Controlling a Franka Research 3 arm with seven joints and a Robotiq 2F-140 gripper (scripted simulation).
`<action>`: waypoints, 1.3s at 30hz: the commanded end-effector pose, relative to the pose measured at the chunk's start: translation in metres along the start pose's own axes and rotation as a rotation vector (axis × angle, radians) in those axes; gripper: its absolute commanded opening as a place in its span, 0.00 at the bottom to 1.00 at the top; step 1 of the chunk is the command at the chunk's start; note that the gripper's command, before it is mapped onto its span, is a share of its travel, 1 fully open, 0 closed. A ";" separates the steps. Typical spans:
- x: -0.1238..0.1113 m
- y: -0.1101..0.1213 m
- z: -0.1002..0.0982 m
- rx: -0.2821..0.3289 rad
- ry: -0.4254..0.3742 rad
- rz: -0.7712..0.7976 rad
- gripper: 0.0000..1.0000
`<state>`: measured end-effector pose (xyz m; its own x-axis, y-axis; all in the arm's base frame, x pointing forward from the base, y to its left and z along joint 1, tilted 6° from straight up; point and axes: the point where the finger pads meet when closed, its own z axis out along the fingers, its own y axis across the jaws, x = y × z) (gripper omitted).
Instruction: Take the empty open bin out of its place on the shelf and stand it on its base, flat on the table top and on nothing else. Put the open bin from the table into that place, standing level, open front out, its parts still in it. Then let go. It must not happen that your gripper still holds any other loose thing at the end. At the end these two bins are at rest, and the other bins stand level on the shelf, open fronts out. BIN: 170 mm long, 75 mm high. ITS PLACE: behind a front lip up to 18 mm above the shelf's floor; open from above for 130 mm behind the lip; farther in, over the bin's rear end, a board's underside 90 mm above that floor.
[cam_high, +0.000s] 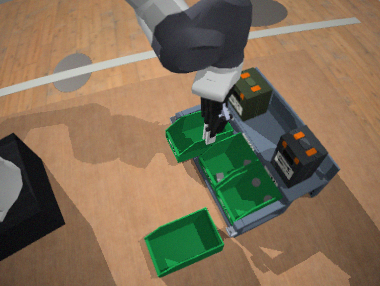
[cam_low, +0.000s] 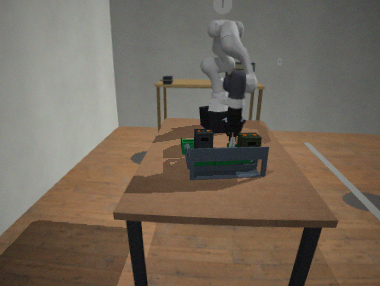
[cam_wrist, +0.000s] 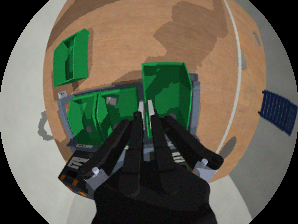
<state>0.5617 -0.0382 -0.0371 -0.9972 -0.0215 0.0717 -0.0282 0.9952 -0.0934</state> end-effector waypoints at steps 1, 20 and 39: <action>0.003 0.000 -0.005 0.002 0.007 -0.002 0.06; 0.005 0.000 -0.034 0.002 0.007 -0.002 0.06; 0.008 0.000 -0.063 0.002 0.007 -0.002 0.06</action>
<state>0.5625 -0.0321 0.0233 -0.9973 -0.0300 0.0672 -0.0362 0.9951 -0.0925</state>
